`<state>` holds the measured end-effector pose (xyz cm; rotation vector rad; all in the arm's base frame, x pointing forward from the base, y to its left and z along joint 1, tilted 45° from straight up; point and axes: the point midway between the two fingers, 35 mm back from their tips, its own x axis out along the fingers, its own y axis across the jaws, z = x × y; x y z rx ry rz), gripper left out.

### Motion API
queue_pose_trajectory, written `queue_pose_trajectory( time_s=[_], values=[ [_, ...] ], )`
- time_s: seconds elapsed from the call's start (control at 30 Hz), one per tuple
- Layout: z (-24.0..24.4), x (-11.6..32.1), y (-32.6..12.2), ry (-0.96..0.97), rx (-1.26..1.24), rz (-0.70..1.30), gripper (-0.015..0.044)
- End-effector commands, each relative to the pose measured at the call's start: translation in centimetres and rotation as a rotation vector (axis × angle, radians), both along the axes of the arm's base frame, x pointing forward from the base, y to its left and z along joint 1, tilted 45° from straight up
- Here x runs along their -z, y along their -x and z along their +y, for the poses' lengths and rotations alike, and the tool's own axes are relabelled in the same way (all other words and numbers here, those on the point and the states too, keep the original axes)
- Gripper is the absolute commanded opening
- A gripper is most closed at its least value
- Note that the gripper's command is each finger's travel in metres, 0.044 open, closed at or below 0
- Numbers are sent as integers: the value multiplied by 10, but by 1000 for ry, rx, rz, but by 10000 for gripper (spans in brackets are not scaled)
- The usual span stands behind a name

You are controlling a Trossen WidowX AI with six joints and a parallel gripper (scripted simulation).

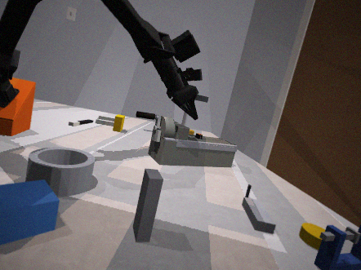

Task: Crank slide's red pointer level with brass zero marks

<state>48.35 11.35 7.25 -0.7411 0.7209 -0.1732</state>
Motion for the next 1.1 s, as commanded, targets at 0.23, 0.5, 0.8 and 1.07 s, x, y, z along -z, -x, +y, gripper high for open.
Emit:
queue_pose_trajectory(
  time_s=[0.23,0.5,0.8,1.07],
  values=[
    [0,0,0,0,0,0,72],
    [0,0,0,0,0,0,0],
    [0,0,0,-1,0,0,0],
    [0,0,0,-1,0,0,131]
  ],
)
